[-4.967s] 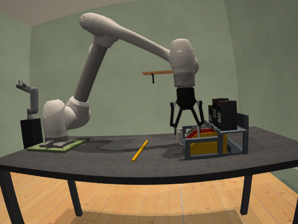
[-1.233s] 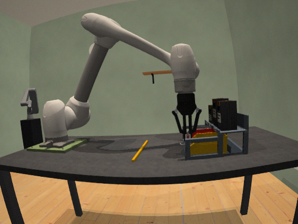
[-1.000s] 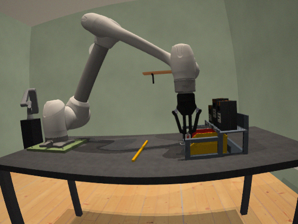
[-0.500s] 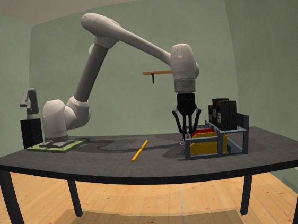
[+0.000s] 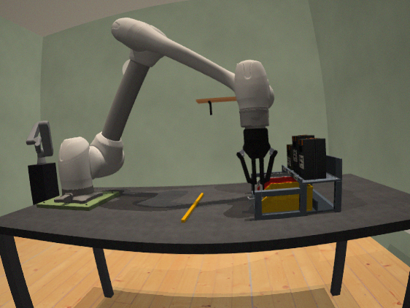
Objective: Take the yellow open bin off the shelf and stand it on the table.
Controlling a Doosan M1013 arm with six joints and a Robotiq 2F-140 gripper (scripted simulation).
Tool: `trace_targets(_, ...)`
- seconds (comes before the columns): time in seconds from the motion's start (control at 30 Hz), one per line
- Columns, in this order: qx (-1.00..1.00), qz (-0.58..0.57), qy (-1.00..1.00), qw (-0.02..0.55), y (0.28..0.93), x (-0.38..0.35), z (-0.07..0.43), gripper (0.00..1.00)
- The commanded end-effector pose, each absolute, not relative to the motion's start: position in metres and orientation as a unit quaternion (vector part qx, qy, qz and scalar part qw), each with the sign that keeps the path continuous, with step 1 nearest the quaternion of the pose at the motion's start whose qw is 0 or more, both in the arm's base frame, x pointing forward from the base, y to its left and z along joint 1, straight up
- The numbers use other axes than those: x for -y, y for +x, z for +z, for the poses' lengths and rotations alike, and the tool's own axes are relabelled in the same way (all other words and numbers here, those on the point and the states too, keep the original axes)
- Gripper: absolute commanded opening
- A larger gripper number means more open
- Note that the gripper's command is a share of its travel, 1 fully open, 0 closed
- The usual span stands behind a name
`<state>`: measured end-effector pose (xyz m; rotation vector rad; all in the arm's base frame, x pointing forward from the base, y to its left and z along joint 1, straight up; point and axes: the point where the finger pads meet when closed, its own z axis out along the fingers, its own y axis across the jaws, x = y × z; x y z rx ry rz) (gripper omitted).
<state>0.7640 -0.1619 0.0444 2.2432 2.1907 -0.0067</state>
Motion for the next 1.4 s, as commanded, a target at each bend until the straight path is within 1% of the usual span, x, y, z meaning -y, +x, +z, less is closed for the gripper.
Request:
trace_targets(0.0,-0.699,-0.002,0.715,0.003,0.764,0.162,0.045,0.00)
trace_targets(0.77,-0.699,-0.002,0.715,0.003,0.764,0.162,0.053,0.00)
trace_targets(0.93,-0.699,-0.002,0.715,0.003,0.764,0.162,0.064,0.00)
trace_targets(1.37,-0.699,-0.002,0.715,0.003,0.764,0.162,0.064,0.00)
